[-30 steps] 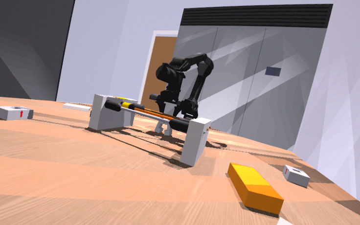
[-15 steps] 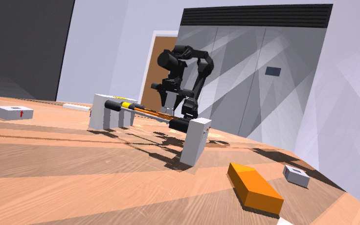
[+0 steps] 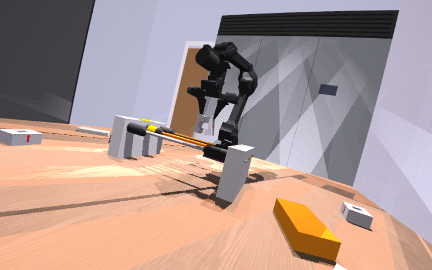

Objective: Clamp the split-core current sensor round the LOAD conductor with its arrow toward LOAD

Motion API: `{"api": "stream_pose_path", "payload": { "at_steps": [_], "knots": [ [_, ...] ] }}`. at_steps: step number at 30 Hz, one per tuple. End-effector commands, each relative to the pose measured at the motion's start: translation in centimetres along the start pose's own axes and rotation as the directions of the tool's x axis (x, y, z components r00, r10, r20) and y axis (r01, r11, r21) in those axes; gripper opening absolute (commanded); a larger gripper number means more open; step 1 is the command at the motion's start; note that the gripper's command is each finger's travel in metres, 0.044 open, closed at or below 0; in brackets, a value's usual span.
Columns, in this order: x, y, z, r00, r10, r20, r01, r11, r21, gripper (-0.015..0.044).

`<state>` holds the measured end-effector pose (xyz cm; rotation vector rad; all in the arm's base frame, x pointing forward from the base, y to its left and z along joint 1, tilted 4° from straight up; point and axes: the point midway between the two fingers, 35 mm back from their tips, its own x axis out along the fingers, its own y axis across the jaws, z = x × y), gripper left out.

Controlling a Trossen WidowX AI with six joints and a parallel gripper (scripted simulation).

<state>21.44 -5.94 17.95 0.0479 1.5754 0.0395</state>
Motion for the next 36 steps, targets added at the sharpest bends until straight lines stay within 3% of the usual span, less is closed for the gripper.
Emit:
{"api": "stream_pose_path", "payload": {
  "at_steps": [1, 9, 17, 36],
  "knots": [
    [-0.6, 0.0, 0.0, 1.0, 0.002, 0.0, -0.002, 1.0, -0.021, 0.0],
    [-0.8, -0.1, 2.1, 1.0, 0.002, 0.002, -0.001, 0.963, -0.271, 0.0],
    [-0.9, -0.3, 4.5, 1.0, 0.001, 0.004, 0.001, 0.842, -0.54, 0.0],
    [-0.3, -0.3, 10.4, 1.0, 0.002, 0.008, 0.007, 0.294, -0.956, 0.0]
  ]
}}
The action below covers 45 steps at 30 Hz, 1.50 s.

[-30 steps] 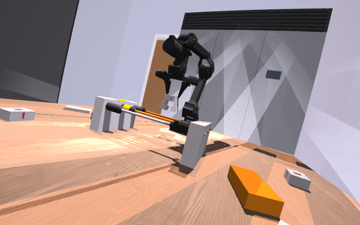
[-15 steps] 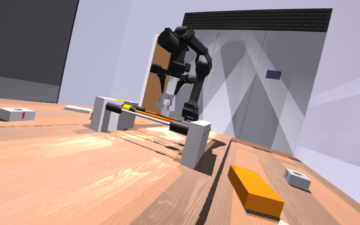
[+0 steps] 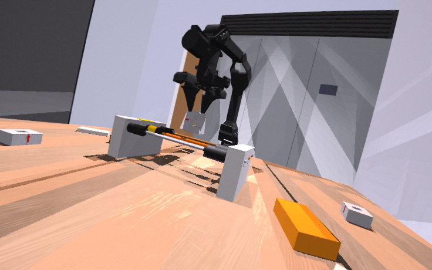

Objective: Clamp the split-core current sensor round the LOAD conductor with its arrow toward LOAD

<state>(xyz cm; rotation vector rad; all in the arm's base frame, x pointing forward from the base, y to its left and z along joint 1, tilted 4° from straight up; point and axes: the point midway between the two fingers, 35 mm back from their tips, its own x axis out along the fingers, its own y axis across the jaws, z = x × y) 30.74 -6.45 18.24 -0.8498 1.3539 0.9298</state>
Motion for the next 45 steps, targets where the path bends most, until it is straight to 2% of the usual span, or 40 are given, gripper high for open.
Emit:
{"api": "stream_pose_path", "payload": {
  "at_steps": [1, 9, 45],
  "knots": [
    [0.1, -1.2, 0.7, 1.0, -0.007, 0.006, 0.008, 0.988, -0.154, 0.0],
    [0.6, -3.0, 1.6, 1.0, -0.008, 0.007, 0.01, 0.923, -0.384, 0.0],
    [5.8, -3.0, 1.6, 1.0, -0.008, 0.007, 0.01, 0.923, -0.384, 0.0]
  ]
}}
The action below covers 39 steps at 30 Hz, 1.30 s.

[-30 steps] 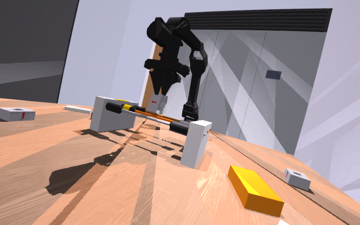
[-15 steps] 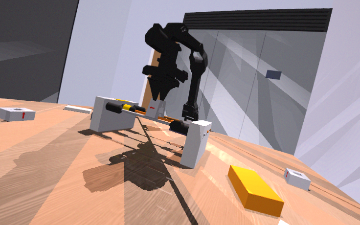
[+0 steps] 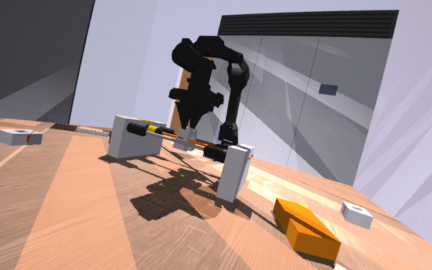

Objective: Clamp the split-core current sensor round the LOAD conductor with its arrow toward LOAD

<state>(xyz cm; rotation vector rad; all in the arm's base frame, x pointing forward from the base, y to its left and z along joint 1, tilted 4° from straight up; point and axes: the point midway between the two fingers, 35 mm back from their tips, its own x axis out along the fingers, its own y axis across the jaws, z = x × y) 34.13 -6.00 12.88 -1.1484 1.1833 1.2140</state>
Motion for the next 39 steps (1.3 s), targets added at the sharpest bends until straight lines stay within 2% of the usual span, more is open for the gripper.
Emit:
{"api": "stream_pose_path", "payload": {
  "at_steps": [1, 39],
  "knots": [
    [0.61, -0.01, 0.09, 1.0, -0.005, 0.004, 0.005, 1.0, -0.001, 0.0],
    [0.32, 0.03, 0.01, 1.0, 0.0, 0.0, 0.0, 1.0, -0.001, 0.0]
  ]
}}
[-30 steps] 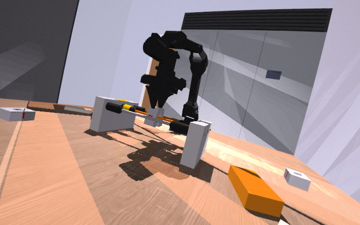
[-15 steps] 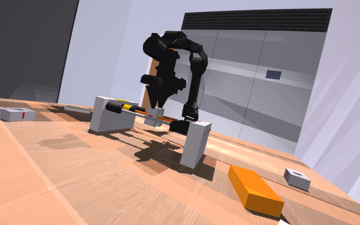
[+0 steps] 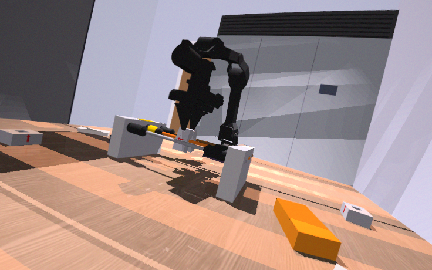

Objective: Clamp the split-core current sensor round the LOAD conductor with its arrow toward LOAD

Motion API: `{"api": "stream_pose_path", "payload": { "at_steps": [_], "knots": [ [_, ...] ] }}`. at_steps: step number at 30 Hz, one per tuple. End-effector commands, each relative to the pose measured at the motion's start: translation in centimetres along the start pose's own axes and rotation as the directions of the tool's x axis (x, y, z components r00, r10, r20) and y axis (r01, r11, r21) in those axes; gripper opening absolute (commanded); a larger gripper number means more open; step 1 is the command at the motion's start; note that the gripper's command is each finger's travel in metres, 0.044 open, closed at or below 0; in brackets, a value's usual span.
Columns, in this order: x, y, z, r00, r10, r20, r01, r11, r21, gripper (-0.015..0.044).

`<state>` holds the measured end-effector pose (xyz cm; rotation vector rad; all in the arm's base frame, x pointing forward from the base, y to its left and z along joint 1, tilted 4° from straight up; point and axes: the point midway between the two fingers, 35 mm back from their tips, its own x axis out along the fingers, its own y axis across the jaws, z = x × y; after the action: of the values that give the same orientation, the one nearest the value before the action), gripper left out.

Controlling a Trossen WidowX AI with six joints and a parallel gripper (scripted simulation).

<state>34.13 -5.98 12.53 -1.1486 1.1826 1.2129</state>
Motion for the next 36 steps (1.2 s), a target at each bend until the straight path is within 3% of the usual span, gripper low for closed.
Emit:
{"api": "stream_pose_path", "payload": {
  "at_steps": [1, 8, 25, 33, 36],
  "knots": [
    [0.0, 0.0, 0.0, 1.0, 0.001, 0.0, -0.001, 1.0, -0.001, 0.0],
    [0.0, 0.0, 0.0, 1.0, 0.001, 0.0, -0.001, 1.0, -0.001, 0.0],
    [0.0, 0.0, 0.0, 1.0, 0.001, 0.0, -0.001, 1.0, -0.001, 0.044],
    [0.2, 0.0, 0.0, 1.0, 0.001, 0.0, -0.001, 1.0, -0.001, 0.044],
    [2.8, 0.0, 0.1, 1.0, -0.003, 0.003, 0.003, 1.0, -0.001, 0.044]
  ]
}}
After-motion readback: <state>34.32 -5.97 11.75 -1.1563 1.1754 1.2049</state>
